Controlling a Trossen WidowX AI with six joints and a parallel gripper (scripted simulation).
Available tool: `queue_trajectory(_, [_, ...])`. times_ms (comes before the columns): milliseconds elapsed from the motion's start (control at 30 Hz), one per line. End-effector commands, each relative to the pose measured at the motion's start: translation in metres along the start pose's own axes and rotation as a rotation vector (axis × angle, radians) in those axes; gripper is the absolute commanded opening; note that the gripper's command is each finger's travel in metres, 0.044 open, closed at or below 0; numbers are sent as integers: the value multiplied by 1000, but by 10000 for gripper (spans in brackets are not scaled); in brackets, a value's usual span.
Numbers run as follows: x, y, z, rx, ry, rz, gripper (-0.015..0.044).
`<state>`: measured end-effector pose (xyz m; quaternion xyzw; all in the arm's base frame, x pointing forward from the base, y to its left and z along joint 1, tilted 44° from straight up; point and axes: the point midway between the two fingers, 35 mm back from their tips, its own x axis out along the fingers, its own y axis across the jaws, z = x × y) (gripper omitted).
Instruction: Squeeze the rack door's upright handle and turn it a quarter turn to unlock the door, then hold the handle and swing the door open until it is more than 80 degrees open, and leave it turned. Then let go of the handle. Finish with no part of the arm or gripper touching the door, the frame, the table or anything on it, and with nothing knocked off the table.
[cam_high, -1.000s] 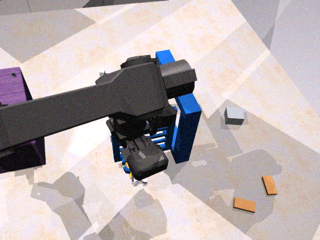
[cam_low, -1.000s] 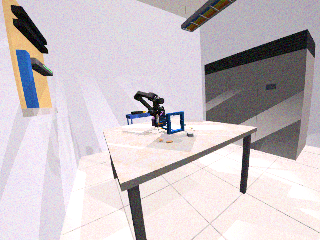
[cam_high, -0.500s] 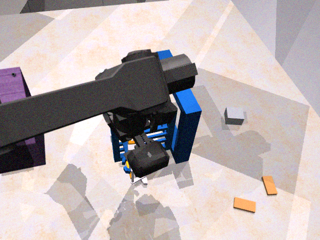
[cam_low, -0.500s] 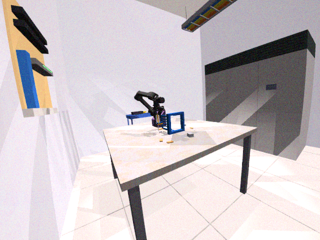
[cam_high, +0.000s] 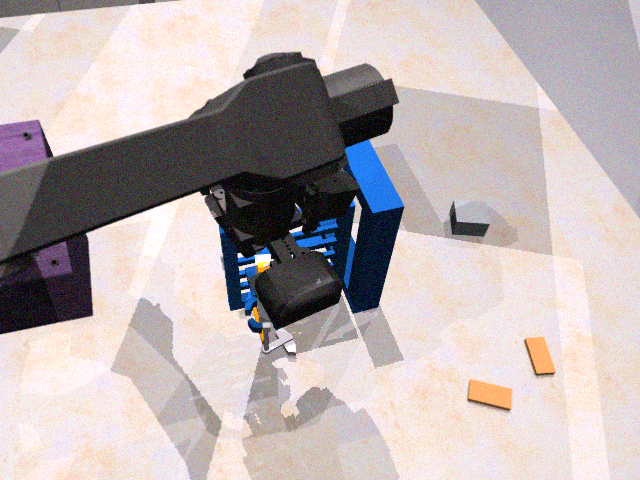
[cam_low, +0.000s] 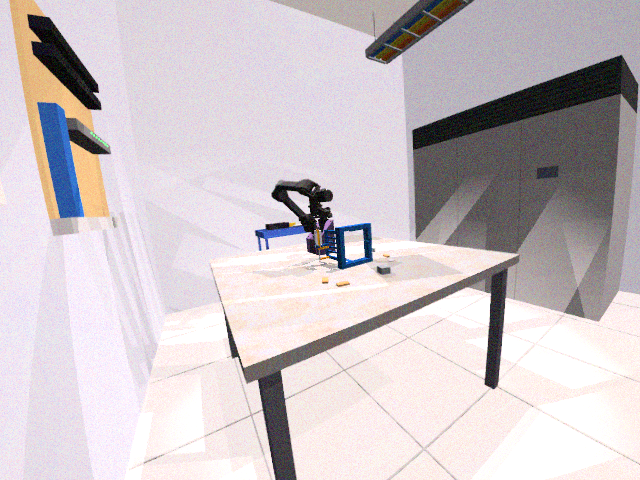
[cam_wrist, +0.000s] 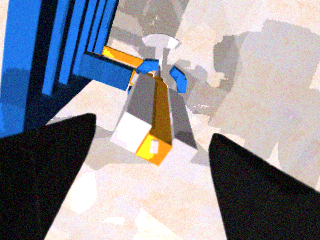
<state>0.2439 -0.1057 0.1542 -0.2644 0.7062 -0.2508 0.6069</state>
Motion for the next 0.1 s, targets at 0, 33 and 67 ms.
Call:
queue_trajectory(0, [-8, 0, 1, 8, -5, 4, 286])
queue_trajectory(33, [-9, 0, 1, 8, -5, 4, 286])
queue_trajectory(67, [-11, 0, 1, 9, -5, 4, 286])
